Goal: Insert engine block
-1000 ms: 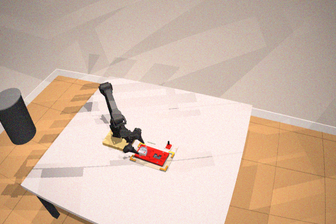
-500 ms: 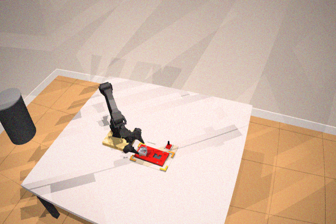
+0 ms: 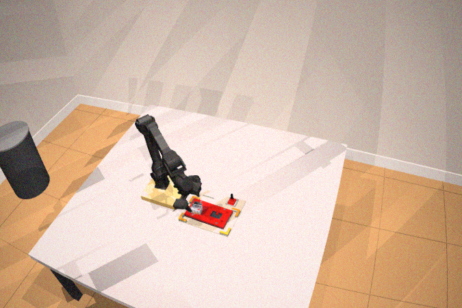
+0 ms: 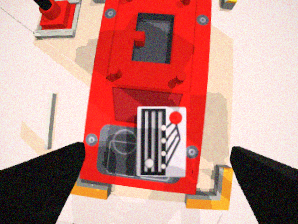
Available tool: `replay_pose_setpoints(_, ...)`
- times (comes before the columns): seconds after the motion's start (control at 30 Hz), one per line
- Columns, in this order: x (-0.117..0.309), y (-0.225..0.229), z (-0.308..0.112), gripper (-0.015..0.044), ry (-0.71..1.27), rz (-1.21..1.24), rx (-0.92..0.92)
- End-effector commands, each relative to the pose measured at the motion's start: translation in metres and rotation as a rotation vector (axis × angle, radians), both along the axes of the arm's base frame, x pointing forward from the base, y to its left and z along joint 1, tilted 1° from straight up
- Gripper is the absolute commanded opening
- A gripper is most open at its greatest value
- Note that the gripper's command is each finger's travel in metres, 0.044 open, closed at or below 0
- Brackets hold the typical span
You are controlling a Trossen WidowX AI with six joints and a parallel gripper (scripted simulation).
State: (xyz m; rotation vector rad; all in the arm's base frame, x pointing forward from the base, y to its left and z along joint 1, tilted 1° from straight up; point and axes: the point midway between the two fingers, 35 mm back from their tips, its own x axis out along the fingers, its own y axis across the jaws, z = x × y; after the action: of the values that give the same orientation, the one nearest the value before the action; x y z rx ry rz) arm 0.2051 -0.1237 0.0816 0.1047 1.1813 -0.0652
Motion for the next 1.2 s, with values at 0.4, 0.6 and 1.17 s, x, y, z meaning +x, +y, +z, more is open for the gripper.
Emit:
replay_pose_setpoints(0.4,0.012,0.0,0.016,0.044,0.361,0.026,-0.028)
replay_pose_setpoints(0.6,0.016,-0.001,0.015,0.044,0.36,0.026,-0.027)
replay_pose_setpoints(1.17,0.017,-0.001,-0.014,0.044,0.36,0.026,-0.027)
